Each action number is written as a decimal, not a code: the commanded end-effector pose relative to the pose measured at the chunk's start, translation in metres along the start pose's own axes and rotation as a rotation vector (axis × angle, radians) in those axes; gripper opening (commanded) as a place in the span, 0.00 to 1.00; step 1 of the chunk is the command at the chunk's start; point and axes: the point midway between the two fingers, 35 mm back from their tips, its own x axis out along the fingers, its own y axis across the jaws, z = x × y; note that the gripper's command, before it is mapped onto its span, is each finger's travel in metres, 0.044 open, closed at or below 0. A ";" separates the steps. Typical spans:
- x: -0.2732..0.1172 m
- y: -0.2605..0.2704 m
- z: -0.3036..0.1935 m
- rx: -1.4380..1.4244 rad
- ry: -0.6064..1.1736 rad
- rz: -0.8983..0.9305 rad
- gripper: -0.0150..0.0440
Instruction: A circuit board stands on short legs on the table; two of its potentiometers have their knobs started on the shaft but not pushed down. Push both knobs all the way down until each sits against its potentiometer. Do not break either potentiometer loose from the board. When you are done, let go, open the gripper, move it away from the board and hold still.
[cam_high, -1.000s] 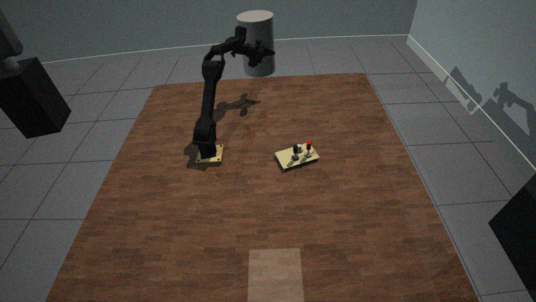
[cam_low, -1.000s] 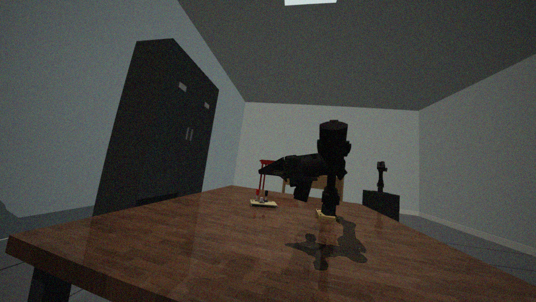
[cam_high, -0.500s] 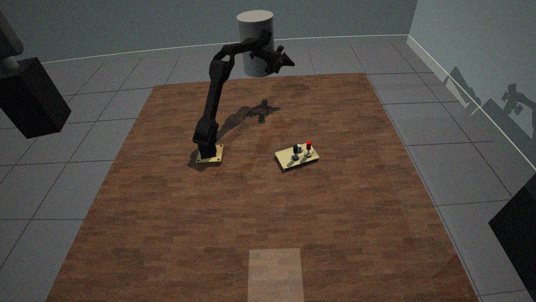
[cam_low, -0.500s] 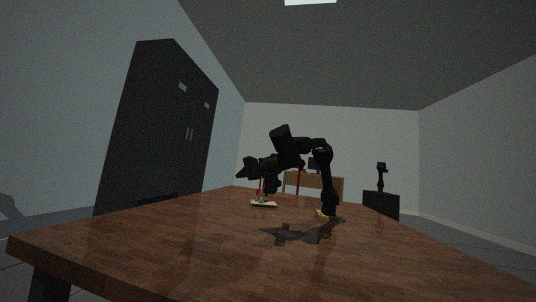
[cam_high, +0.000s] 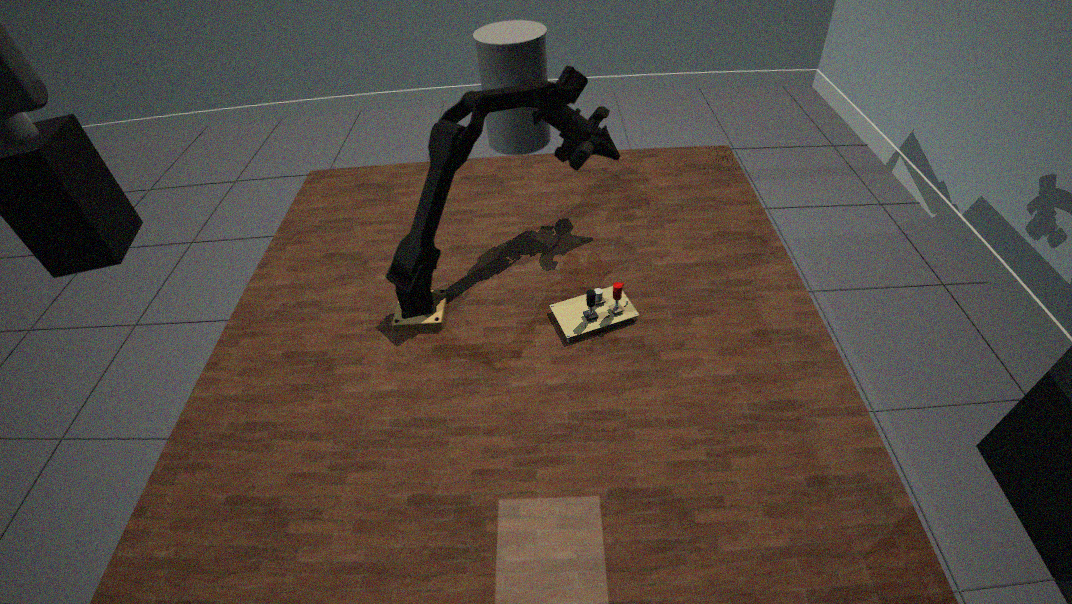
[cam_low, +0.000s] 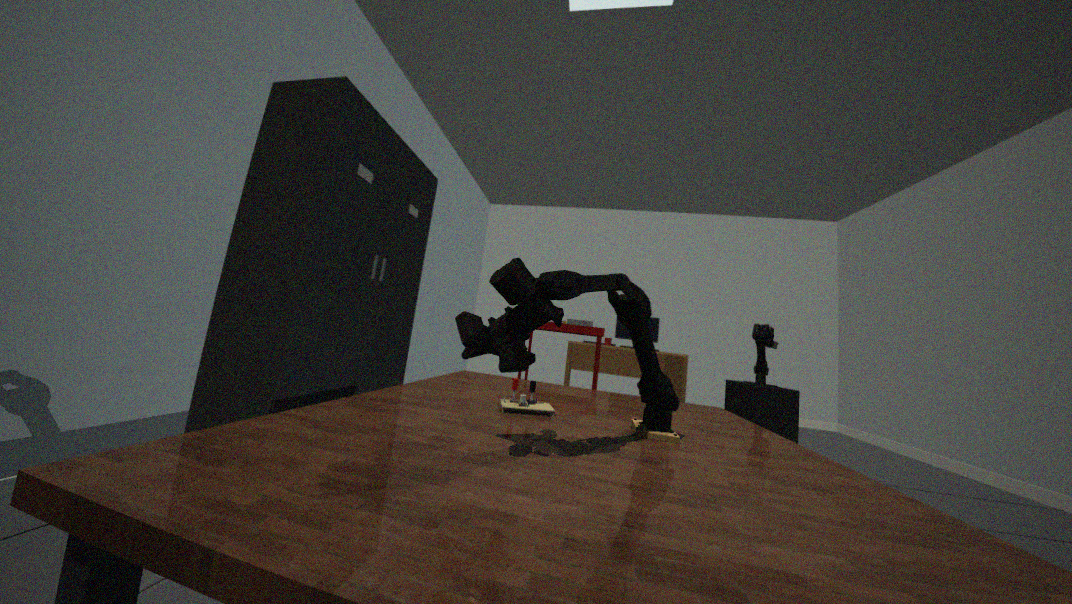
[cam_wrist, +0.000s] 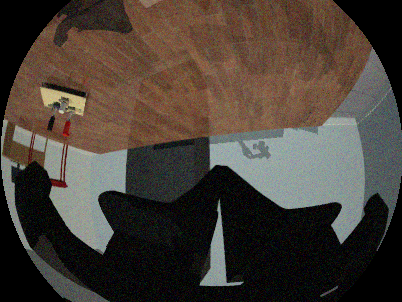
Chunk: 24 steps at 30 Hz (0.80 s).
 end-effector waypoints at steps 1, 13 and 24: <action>0.017 0.026 -0.011 0.077 -0.050 0.050 0.25; 0.055 0.104 -0.036 0.304 -0.192 0.204 0.25; 0.072 0.180 -0.050 0.545 -0.310 0.362 0.25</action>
